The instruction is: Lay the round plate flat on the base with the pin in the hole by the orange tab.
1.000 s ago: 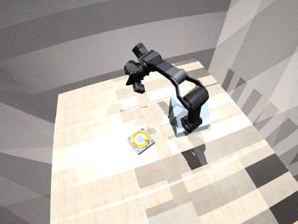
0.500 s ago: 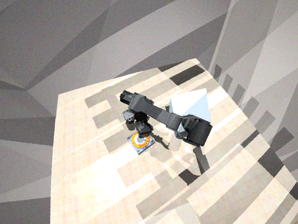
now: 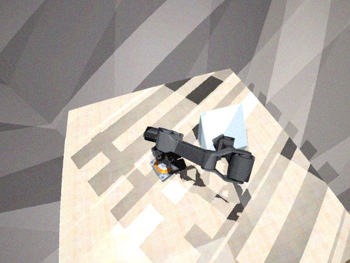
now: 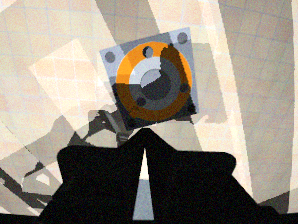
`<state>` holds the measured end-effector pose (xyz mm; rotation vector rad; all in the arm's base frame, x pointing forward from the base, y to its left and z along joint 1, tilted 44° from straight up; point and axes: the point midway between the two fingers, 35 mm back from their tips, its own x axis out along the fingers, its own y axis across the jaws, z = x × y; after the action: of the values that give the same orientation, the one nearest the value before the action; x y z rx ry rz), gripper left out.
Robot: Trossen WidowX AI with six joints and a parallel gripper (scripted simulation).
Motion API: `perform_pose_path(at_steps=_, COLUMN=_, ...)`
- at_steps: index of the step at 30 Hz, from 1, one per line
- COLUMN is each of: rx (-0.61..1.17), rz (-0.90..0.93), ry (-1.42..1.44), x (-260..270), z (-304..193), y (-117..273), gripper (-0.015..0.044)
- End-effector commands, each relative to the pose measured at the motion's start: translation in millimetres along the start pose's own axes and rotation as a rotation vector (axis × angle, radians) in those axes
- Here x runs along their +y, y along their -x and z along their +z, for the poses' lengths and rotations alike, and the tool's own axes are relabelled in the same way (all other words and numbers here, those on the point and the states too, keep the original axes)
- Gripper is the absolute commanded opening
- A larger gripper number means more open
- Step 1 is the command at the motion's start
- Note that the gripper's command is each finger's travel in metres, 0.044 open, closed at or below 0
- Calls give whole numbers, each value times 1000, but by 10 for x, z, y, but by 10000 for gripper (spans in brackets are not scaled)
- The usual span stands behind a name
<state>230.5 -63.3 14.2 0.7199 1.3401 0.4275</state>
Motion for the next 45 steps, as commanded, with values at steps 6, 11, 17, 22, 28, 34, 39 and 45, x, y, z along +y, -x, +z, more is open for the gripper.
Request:
perform_pose_path(at_steps=6, rx=6, rz=10, ry=-5, x=27, z=-31, y=-350, gripper=0)
perform_pose_path(at_steps=11, rx=6, rz=10, ry=-5, x=53, z=-17, y=-349, gripper=0)
perform_pose_path(at_steps=17, rx=6, rz=10, ry=-4, x=146, z=20, y=-349, gripper=0)
perform_pose_path(at_steps=22, rx=6, rz=11, ry=-4, x=210, z=61, y=-355, gripper=0)
perform_pose_path(at_steps=28, rx=6, rz=11, ry=-4, x=264, z=114, y=-353, gripper=0)
perform_pose_path(at_steps=34, rx=6, rz=11, ry=-4, x=301, z=151, y=-347, gripper=0)
perform_pose_path(at_steps=39, rx=6, rz=11, ry=-4, x=327, z=180, y=-352, gripper=0)
perform_pose_path(at_steps=45, rx=6, rz=10, ry=-4, x=334, z=200, y=-297, gripper=0)
